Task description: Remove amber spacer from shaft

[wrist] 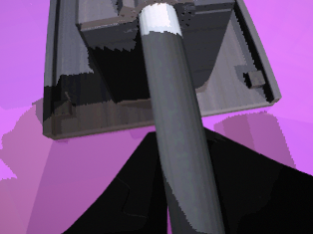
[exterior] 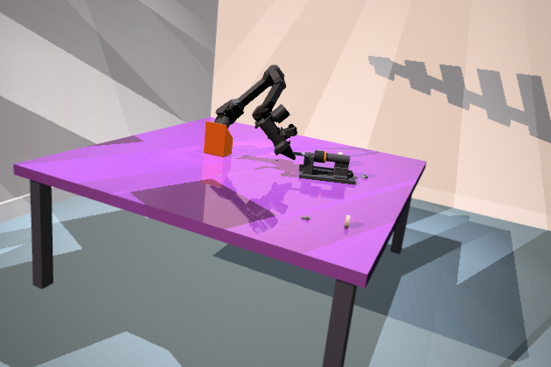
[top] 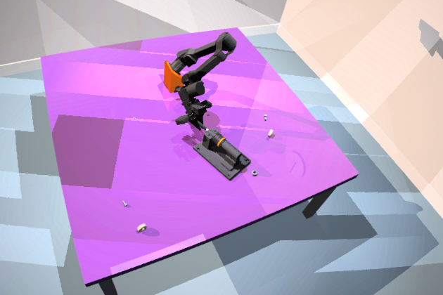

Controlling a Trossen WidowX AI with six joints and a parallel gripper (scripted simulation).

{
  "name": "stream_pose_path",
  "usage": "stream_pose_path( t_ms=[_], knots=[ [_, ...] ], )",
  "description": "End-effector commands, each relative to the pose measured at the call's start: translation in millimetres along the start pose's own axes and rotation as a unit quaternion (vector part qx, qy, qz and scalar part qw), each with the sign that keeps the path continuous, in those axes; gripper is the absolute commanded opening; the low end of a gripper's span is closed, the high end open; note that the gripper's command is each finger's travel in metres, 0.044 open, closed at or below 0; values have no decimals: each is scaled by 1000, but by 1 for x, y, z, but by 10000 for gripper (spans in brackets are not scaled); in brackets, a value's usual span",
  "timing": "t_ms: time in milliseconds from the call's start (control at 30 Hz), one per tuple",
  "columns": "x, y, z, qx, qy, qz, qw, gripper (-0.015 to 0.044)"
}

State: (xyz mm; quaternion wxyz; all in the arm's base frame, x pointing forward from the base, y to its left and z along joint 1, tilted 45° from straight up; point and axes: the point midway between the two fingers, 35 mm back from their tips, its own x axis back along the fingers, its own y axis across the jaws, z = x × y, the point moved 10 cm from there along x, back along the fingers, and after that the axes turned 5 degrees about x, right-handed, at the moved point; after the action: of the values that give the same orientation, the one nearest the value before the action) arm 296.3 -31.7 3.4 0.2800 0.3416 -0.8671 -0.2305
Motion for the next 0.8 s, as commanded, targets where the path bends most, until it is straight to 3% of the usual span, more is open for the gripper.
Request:
stream_pose_path(
  t_ms=[0,767],
  knots=[
    [1,0,1,2,0,-2,1000,0],
    [2,0,2,2,0,-2,1000,0]
  ],
)
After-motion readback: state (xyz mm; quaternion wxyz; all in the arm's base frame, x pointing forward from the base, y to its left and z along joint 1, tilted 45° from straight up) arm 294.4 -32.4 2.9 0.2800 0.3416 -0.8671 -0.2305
